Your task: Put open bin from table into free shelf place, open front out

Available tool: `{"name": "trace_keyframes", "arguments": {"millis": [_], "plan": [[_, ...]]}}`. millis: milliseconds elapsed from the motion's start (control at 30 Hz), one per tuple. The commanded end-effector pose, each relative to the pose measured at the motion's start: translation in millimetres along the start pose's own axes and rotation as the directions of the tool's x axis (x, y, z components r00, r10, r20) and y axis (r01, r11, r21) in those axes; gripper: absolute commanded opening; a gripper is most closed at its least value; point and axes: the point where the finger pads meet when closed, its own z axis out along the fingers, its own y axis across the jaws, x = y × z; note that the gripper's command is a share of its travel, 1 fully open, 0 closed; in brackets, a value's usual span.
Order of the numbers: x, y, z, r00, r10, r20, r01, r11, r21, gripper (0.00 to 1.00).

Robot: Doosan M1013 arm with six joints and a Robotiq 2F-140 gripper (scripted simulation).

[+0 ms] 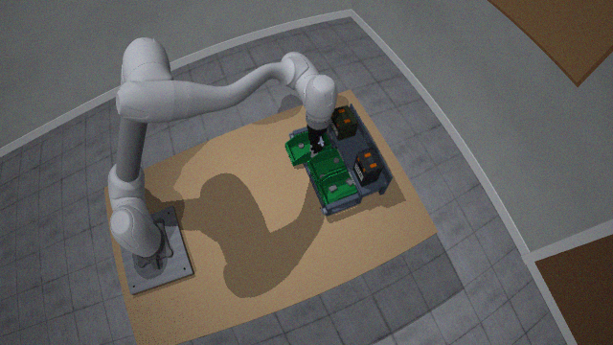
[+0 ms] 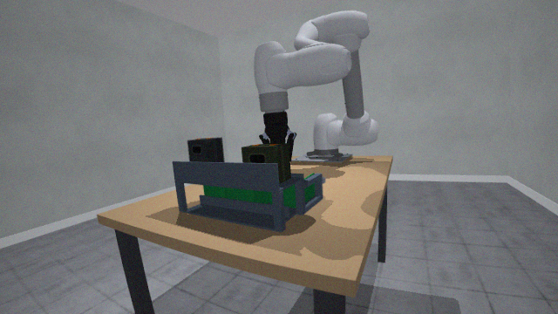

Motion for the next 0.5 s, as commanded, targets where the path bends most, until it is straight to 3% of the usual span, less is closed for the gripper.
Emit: {"name": "trace_keyframes", "arguments": {"millis": [0,467], "plan": [[0.0,0.0,-0.3,1.0,0.0,0.0,0.0,1.0,0.0,0.06],[-0.2,0.0,-3.3,1.0,0.0,0.0,0.0,1.0,0.0,0.06]]}}
